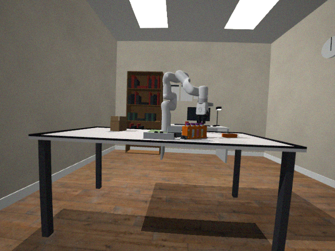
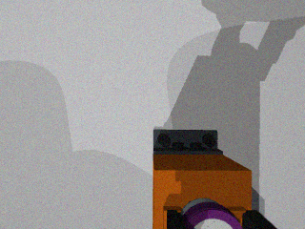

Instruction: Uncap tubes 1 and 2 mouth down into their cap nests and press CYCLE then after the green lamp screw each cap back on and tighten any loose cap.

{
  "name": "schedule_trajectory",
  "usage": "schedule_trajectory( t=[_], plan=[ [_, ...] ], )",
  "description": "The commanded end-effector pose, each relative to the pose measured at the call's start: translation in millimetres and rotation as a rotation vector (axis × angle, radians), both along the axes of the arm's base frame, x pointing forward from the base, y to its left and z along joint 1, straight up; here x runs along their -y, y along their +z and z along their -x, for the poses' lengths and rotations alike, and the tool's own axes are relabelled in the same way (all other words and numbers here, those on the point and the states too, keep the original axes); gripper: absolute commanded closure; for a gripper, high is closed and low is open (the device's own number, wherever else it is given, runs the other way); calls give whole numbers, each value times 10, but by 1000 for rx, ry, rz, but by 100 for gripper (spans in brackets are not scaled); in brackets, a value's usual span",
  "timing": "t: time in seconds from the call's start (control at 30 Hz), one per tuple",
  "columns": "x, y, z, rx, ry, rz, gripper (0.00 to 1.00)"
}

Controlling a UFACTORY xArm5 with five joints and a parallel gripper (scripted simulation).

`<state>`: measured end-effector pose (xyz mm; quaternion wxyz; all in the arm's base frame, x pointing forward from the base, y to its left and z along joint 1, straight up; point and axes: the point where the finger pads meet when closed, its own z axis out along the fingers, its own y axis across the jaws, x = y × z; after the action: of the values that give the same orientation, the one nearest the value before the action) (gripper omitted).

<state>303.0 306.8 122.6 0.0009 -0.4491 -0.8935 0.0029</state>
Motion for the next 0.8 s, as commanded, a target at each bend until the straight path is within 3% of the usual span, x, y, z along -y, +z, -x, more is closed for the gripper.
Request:
schedule_trajectory(
  t=[0.0,0.53,0.7,0.77],
  plan=[
    [-9,14,-9,7,0,1,100],
    [-11,371,-8,7,0,1,100],
    [-11,371,-8,7,0,1,100],
    [139,372,-81,6,167,1,100]
  ],
)
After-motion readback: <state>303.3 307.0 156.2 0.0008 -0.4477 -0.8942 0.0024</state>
